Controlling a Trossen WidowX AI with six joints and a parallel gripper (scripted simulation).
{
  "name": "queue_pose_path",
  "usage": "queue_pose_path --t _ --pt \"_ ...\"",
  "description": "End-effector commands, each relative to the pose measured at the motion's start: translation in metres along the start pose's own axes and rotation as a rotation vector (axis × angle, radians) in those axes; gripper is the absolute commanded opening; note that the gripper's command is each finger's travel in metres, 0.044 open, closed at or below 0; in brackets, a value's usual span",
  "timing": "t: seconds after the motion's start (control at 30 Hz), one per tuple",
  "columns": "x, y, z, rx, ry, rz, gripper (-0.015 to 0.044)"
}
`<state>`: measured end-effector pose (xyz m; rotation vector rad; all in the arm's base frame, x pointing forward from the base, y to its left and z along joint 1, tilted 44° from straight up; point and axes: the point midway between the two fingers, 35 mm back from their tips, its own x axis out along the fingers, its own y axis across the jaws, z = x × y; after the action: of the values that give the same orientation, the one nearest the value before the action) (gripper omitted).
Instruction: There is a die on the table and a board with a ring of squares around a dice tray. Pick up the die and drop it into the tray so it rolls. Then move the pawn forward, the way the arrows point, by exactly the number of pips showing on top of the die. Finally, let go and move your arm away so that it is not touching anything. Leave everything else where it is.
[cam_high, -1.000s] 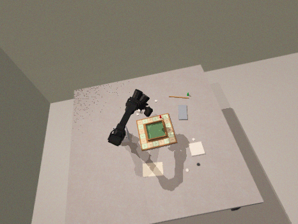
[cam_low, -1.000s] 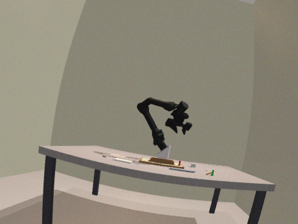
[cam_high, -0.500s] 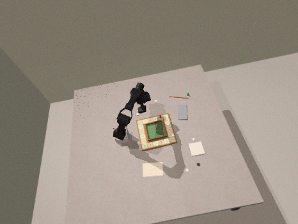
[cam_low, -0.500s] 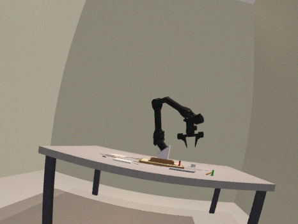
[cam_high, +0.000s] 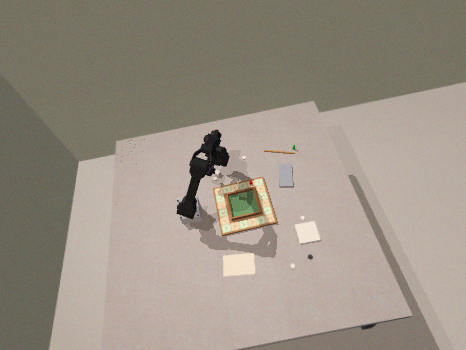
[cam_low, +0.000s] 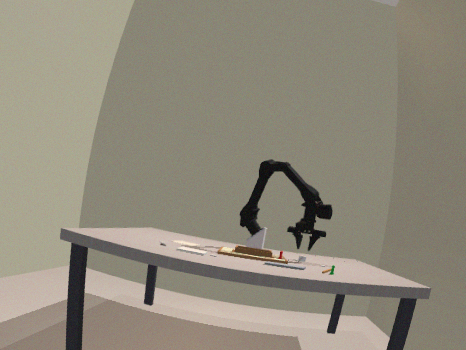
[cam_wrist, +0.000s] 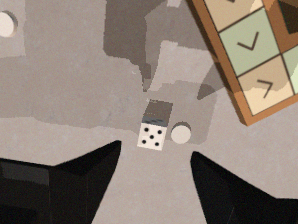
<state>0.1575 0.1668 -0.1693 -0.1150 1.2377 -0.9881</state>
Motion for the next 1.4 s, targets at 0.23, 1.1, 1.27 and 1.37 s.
queue_pose_path --t 0.23,1.1,1.27,1.37 --pt "0.015 0.003 -0.002 0.045 0.010 -0.002 0.0275" --pt "0.047 0.002 -0.002 0.045 0.009 -0.003 0.0249" --pt "0.047 0.002 -0.002 0.045 0.009 -0.003 0.0118" --pt "0.047 0.002 -0.002 0.045 0.009 -0.003 0.0097"
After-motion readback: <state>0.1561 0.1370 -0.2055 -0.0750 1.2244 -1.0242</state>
